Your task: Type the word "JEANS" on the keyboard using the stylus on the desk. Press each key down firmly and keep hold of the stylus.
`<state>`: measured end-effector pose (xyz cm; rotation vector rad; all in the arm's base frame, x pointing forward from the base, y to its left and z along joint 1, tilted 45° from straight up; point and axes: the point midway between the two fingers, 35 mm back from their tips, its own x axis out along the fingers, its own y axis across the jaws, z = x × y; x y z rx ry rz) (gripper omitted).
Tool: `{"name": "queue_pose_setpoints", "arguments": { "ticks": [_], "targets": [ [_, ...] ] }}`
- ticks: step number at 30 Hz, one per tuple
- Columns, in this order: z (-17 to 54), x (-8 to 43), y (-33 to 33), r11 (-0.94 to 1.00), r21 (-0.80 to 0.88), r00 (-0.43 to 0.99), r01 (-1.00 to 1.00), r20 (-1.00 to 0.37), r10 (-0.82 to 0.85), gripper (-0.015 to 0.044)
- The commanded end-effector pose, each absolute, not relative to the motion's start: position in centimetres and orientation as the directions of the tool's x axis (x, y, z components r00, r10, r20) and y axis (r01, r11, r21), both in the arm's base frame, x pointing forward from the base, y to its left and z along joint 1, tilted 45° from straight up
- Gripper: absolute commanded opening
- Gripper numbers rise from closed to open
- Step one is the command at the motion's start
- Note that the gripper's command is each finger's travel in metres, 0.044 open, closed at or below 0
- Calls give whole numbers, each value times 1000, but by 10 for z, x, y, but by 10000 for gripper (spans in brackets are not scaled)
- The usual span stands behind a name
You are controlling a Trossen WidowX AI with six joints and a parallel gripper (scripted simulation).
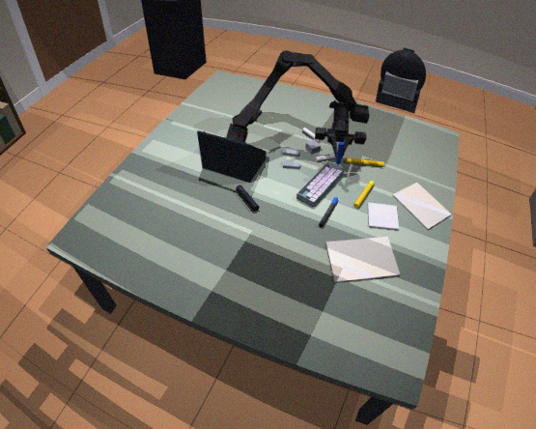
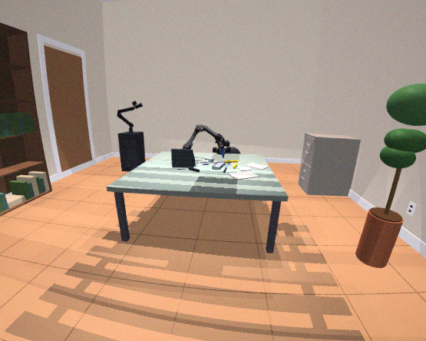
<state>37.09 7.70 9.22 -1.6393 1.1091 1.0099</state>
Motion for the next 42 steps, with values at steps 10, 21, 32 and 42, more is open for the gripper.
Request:
{"name": "queue_pose_setpoints", "arguments": {
  "ticks": [10,21,32,42],
  "targets": [
    [69,369,54,-207,-219,265,-953,-936,-231,0],
    [32,357,14,-212,-217,265,-953,-936,-232,0],
    [7,344,-9,-216,-217,267,-952,-935,-235,0],
    [-5,344,3,-215,-217,266,-952,-935,-234,0]
  ]
}}
